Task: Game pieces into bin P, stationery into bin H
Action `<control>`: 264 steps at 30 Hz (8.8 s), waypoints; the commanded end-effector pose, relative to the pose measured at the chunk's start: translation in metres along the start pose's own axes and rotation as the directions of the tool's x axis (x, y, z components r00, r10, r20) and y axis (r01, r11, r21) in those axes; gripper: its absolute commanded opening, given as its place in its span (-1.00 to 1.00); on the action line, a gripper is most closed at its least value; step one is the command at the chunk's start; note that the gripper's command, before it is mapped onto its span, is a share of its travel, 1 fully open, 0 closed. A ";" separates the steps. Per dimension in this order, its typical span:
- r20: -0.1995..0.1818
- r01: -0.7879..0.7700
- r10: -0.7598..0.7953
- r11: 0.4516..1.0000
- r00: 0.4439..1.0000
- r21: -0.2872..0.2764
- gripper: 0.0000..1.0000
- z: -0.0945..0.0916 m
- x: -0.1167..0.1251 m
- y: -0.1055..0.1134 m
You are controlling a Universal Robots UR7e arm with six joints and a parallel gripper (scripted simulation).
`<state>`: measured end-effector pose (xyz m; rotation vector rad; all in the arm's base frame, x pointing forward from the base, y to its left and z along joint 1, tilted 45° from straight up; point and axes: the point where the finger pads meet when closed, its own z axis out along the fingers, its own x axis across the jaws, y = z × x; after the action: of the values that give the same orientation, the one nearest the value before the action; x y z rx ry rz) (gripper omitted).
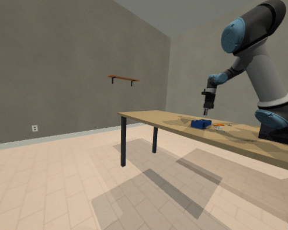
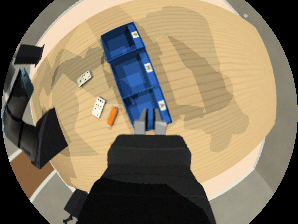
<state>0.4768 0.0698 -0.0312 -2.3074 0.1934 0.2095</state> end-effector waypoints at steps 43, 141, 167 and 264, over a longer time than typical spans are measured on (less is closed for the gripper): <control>-0.041 -0.901 0.900 0.434 0.434 -0.013 -0.39 -0.001 0.001 0.000; -0.050 -0.942 0.940 0.336 0.336 -0.011 -0.39 0.048 0.001 0.002; -0.050 -0.942 0.940 0.336 0.336 -0.011 -0.39 -0.001 0.000 0.000; -0.050 -0.942 0.940 0.336 0.336 -0.011 -0.39 0.063 -0.029 -0.076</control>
<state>0.4582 0.1697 -0.0138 -1.9232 1.6056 0.7657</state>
